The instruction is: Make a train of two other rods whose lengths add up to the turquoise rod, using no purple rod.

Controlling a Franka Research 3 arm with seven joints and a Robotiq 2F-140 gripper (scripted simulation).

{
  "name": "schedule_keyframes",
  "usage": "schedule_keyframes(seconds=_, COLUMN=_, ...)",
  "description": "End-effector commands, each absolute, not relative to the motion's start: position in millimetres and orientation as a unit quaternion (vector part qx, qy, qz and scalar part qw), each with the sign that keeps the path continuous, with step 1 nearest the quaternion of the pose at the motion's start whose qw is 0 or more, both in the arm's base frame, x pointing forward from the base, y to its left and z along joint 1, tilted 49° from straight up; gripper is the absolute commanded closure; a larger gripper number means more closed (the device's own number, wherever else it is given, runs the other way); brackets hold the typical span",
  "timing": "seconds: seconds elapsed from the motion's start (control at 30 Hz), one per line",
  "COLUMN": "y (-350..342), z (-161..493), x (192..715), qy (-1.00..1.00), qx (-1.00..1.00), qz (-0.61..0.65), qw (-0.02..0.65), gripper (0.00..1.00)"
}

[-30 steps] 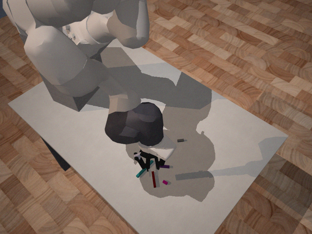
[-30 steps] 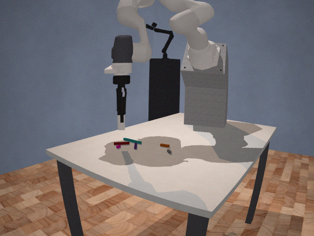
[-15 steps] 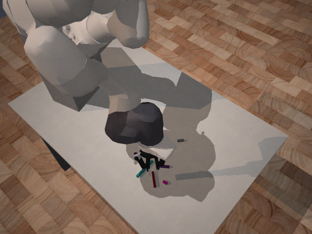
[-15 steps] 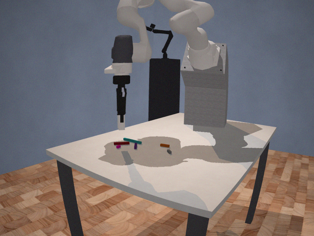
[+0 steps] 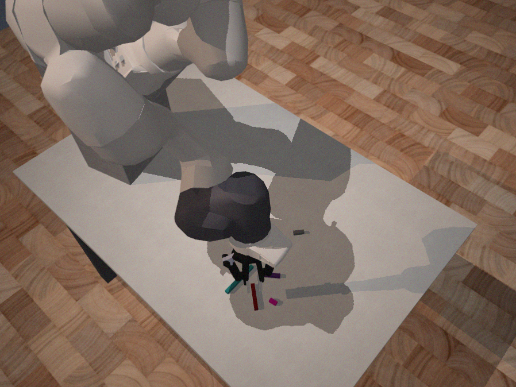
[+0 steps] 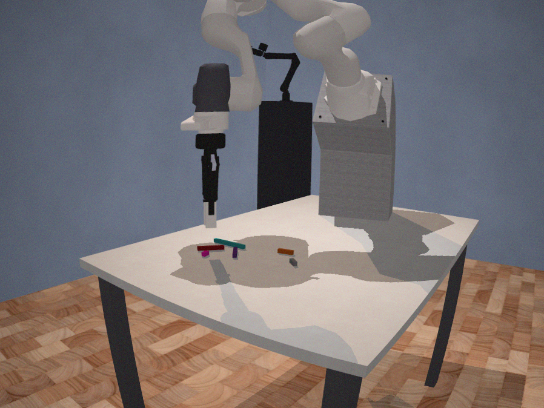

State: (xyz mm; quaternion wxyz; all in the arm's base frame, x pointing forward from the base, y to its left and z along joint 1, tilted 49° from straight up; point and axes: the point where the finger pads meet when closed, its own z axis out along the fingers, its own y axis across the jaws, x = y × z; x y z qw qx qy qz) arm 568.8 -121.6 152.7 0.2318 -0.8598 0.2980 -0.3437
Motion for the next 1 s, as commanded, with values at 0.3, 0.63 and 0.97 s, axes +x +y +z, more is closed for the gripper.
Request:
schedule_keyframes(seconds=0.3, y=-119, z=141, x=580, qy=0.303, qx=-0.858, qz=-0.342, qw=0.233, gripper=0.85)
schedule_keyframes(seconds=0.63, y=-116, z=131, x=591, qy=0.303, qx=-0.858, qz=-0.342, qw=0.233, gripper=0.85)
schedule_keyframes(seconds=0.97, y=-114, z=125, x=598, qy=0.303, qx=-0.858, qz=-0.342, qw=0.233, gripper=0.85)
